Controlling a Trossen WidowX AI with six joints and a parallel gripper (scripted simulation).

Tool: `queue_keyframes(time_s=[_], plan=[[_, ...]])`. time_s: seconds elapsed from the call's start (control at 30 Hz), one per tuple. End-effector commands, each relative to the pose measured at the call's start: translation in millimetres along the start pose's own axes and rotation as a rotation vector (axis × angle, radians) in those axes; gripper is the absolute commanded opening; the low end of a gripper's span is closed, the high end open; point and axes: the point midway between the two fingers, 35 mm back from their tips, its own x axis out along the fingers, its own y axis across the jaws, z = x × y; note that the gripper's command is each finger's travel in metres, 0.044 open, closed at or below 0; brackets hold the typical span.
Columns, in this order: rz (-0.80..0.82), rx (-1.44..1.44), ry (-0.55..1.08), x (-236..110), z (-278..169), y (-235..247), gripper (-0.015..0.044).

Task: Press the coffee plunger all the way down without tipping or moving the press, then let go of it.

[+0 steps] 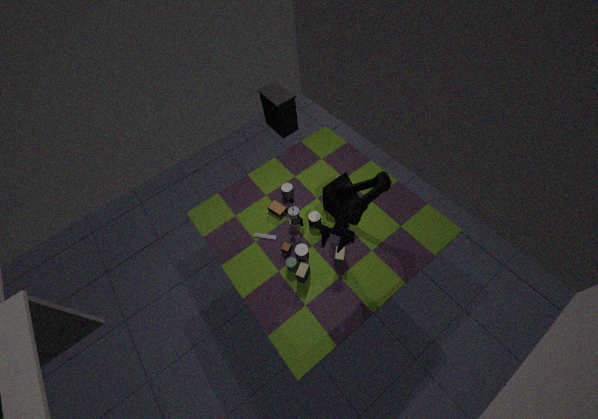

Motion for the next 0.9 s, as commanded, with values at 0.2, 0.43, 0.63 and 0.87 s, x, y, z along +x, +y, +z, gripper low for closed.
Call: queue_keyframes(time_s=[0.2, 0.43, 0.63, 0.87], plan=[[-0.186, 0.293, 0.231, -34, -135, -89, 0.0440], [-0.312, 0.569, 0.302, -87, -220, -124, 0.0440], [-0.436, 0.853, 0.304, -142, -291, -133, 0.0440], [-0.544, 1.117, 0.251, -193, -343, -120, 0.0440]])
